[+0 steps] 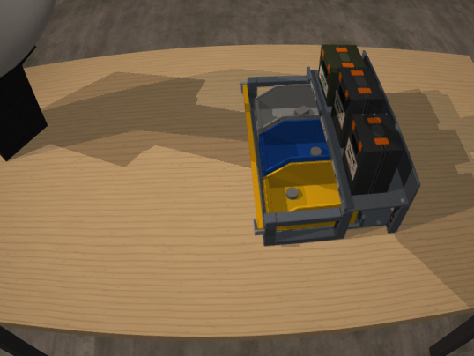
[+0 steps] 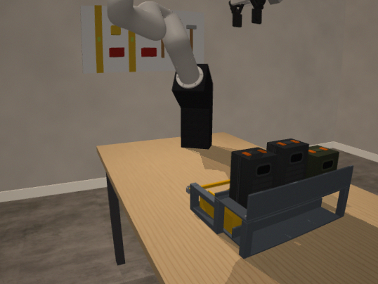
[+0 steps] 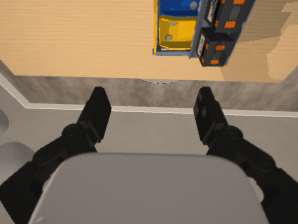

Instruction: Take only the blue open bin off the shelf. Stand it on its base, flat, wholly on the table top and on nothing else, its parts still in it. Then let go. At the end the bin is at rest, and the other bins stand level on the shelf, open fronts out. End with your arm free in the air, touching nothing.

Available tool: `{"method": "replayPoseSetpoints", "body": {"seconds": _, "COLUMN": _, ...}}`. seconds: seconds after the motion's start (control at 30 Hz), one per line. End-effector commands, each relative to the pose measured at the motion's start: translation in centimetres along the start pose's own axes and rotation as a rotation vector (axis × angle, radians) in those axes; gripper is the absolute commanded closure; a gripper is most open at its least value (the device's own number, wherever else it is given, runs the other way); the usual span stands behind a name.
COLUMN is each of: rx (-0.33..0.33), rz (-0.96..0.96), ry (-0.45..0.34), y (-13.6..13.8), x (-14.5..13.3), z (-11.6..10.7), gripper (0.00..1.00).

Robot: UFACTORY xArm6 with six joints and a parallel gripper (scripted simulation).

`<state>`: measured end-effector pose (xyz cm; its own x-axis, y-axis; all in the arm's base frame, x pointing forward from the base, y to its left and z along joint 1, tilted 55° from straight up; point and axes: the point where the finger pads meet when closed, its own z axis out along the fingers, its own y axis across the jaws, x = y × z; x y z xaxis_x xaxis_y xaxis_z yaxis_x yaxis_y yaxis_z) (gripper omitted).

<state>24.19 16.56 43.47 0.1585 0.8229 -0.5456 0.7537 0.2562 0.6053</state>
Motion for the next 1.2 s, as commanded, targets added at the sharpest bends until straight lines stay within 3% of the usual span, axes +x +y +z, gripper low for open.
{"method": "replayPoseSetpoints", "body": {"seconds": 0.0, "rx": -0.002, "rz": 0.000, "ry": 0.005, "y": 0.1, "x": 0.1, "z": 0.0, "gripper": 0.00}}
{"method": "replayPoseSetpoints", "body": {"seconds": 0.17, "rx": -0.002, "rz": 0.000, "ry": 0.005, "y": 0.1, "x": 0.1, "z": 0.0, "gripper": 0.00}}
{"method": "replayPoseSetpoints", "body": {"seconds": 0.33, "rx": -0.002, "rz": 0.000, "ry": 0.005, "y": 0.1, "x": 0.1, "z": 5.0, "gripper": 0.00}}
{"method": "replayPoseSetpoints", "body": {"seconds": 0.73, "rx": -0.002, "rz": 0.000, "ry": 0.005, "y": 0.1, "x": 0.1, "z": 5.0, "gripper": 0.00}}
{"method": "replayPoseSetpoints", "body": {"seconds": 0.9, "rx": -0.003, "rz": 0.001, "ry": 0.005, "y": 0.1, "x": 0.2, "z": 10.0, "gripper": 0.00}}
{"method": "replayPoseSetpoints", "body": {"seconds": 1.17, "rx": -0.003, "rz": 0.001, "ry": 0.005, "y": 0.1, "x": 0.2, "z": 10.0, "gripper": 0.00}}
